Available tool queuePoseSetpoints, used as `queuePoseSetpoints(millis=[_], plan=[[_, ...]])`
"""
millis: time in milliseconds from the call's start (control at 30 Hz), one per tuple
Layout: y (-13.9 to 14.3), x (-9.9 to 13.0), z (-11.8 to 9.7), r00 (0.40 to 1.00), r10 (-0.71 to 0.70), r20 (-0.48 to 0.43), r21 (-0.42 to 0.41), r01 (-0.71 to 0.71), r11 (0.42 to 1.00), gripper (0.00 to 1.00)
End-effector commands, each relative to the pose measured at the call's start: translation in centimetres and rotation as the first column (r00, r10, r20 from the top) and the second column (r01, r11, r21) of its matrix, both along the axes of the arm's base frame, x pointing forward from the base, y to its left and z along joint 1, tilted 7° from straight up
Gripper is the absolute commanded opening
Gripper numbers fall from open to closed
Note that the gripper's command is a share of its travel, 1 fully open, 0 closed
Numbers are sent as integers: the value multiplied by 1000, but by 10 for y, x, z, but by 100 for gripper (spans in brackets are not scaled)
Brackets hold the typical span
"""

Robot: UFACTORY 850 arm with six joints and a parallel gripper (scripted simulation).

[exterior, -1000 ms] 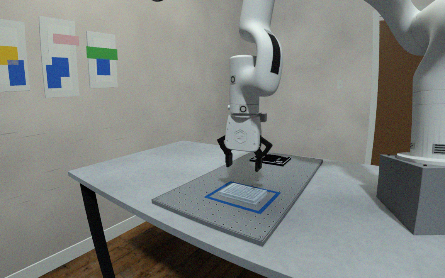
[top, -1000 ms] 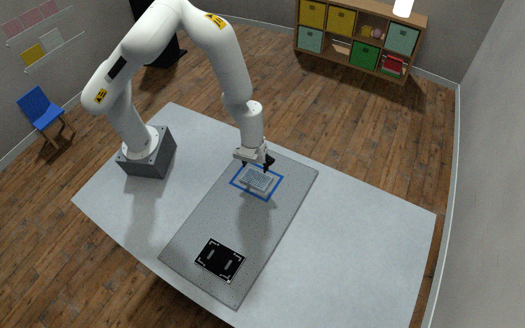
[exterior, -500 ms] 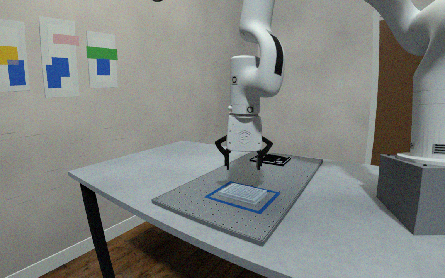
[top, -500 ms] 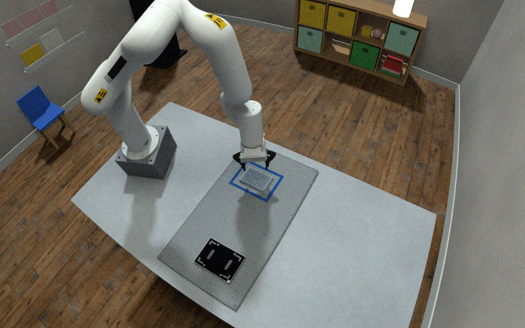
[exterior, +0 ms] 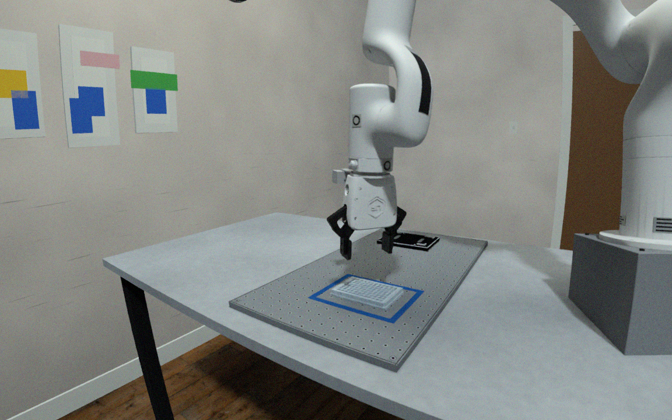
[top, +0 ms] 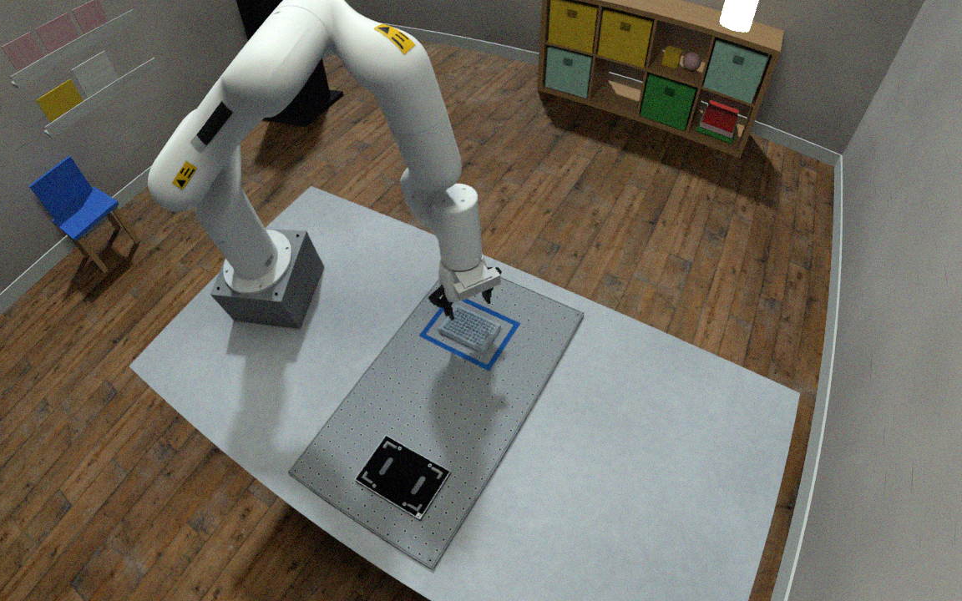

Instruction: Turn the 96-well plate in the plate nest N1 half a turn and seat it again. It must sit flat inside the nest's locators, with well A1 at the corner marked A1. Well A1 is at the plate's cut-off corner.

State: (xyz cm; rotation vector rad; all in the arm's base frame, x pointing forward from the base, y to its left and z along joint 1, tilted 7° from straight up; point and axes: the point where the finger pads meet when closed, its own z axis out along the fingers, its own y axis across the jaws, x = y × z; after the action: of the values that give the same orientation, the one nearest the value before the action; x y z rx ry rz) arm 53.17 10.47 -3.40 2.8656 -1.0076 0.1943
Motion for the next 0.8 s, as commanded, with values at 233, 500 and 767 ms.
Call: queuePoseSetpoints(millis=[233,500,767], plan=[[0,1,1,936,338,-94,8,-339,941,100],[0,1,1,847,519,-119,11,-521,853,100],[0,1,1,847,519,-119,11,-521,853,100]])
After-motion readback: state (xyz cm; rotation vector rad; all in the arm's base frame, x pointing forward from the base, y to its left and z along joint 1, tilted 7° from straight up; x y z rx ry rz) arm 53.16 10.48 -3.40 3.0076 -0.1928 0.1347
